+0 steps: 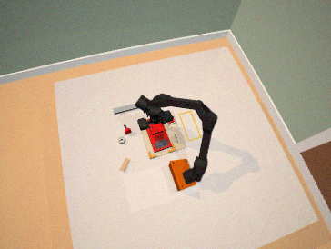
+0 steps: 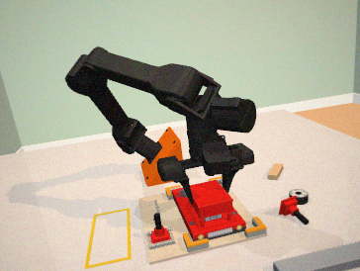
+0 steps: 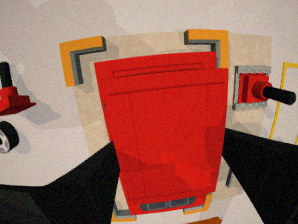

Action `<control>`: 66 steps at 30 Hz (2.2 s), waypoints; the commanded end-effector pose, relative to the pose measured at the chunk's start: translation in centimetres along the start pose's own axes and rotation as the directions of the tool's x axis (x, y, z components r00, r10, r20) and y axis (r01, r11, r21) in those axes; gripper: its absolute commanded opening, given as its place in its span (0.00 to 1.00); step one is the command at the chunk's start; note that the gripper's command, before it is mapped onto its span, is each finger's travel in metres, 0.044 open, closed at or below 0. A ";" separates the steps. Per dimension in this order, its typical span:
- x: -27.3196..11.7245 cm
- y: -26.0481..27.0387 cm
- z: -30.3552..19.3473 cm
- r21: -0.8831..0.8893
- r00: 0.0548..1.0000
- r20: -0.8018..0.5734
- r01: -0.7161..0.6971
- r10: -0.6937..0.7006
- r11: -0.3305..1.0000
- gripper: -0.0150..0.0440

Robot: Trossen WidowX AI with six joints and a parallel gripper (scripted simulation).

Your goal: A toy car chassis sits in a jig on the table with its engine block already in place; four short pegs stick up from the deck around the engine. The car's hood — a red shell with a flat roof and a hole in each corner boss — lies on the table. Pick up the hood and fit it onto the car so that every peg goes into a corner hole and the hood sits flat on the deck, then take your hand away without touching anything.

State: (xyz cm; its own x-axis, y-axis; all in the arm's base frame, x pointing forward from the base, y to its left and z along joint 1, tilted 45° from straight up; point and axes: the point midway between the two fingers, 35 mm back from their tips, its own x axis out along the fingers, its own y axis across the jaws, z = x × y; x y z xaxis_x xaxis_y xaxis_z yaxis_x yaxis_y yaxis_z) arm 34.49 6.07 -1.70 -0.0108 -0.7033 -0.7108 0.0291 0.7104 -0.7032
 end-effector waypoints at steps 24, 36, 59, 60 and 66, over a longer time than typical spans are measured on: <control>1.0 0.0 0.1 0.000 1.000 0.004 0.002 -0.002 1.000 0.25; 1.4 -0.1 0.1 0.000 1.000 0.004 0.002 -0.002 1.000 0.25; 1.8 -0.1 0.1 0.006 1.000 0.003 -0.002 0.002 1.000 0.39; 1.8 -0.1 0.1 0.006 1.000 0.003 -0.002 0.002 1.000 0.43; 1.8 -0.1 0.1 0.006 1.000 0.003 -0.002 0.002 1.000 0.70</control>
State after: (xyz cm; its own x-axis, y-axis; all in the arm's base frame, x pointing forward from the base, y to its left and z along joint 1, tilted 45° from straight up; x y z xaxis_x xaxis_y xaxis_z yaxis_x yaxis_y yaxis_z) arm 34.58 4.72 -2.91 -0.0082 -0.7019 -0.7122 0.0346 0.7116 -0.7017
